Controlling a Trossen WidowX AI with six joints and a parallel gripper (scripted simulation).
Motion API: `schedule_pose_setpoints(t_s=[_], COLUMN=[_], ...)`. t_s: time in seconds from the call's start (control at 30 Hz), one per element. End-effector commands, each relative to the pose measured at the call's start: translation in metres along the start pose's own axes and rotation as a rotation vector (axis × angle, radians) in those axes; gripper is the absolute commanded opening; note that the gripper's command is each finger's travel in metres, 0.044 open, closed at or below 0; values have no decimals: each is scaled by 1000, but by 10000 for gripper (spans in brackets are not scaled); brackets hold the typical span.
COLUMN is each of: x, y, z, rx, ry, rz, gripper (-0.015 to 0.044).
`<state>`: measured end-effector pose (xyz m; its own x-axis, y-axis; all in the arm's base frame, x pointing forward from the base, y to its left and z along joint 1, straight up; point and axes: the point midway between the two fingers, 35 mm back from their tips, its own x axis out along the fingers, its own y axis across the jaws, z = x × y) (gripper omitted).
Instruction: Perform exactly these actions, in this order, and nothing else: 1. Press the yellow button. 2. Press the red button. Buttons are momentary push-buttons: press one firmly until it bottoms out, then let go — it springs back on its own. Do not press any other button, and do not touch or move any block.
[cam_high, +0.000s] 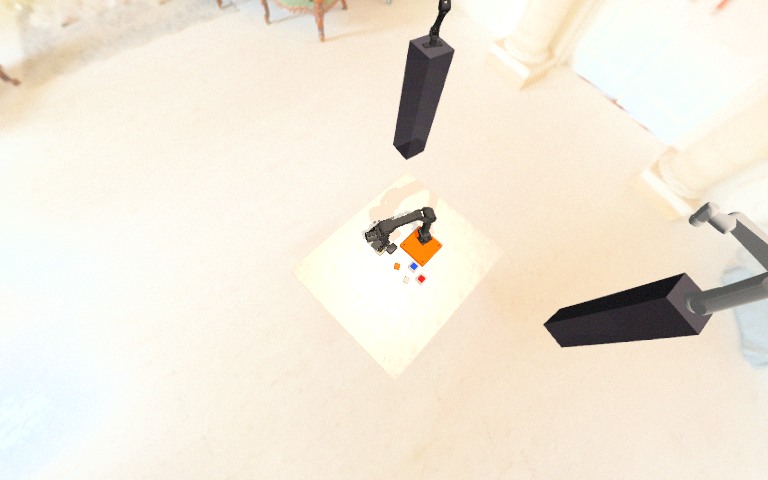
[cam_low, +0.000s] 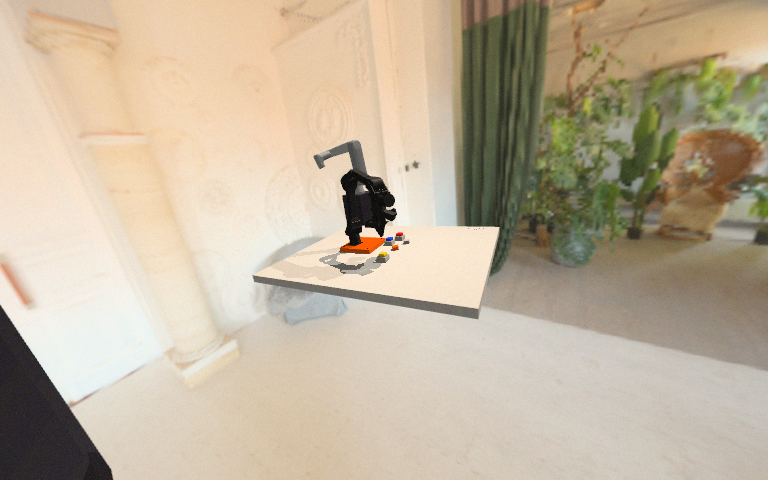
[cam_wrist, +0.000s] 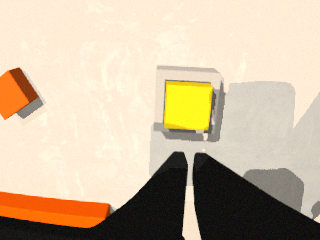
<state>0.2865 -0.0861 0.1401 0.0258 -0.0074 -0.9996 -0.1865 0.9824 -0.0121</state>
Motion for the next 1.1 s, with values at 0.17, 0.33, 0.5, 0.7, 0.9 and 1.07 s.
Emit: schedule_pose_setpoints(t_s=[0.17,0.33,0.5,0.7,0.9,1.07], x=[-4,-5,-6,-8,-6,46], y=[112,182,247,306,308,310], z=[24,16,-9,-51,-52,-52], rx=[-11,-10,-10,-10,-10,-10], ry=[-6,-5,-3,0,1,1], rz=[10,17,23,29,29,29], gripper=[20,20,20,20,20,20])
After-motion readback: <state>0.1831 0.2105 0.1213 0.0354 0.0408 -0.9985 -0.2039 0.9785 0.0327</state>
